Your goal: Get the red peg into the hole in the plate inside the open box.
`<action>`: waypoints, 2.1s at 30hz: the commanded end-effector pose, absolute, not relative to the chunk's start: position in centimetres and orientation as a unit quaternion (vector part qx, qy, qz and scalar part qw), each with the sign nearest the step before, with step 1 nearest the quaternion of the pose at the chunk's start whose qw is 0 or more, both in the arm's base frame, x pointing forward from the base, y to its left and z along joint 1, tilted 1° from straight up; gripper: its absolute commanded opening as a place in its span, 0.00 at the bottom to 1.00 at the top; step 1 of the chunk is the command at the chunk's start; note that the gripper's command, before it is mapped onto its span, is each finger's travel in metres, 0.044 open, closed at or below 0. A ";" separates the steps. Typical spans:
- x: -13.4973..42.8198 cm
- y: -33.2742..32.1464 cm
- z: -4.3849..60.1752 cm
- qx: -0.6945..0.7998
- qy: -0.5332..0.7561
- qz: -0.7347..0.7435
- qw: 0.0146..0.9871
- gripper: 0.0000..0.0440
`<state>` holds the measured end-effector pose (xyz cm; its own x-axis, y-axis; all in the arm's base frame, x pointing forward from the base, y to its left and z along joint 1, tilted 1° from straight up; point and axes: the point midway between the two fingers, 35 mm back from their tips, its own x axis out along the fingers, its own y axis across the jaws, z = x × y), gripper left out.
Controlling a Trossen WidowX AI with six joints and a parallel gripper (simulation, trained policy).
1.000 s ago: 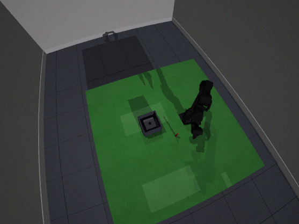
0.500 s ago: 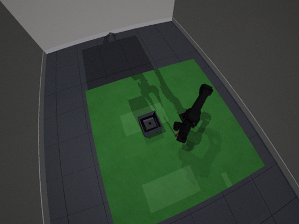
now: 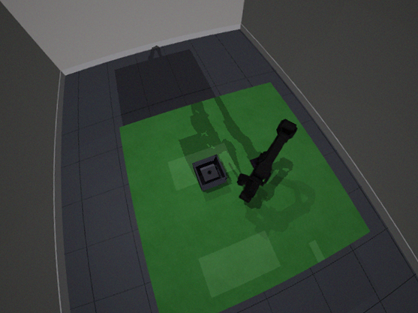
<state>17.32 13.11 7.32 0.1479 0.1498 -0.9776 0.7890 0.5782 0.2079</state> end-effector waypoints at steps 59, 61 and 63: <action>27.9 1.7 16.1 0.378 0.462 -0.289 0.748 0.00; 28.3 1.0 16.1 0.379 0.459 -0.295 0.748 0.00; 28.7 0.4 15.9 0.380 0.455 -0.300 0.747 0.00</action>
<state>28.11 1.20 15.84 0.3999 -0.0886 -0.9123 0.7893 0.5394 0.2935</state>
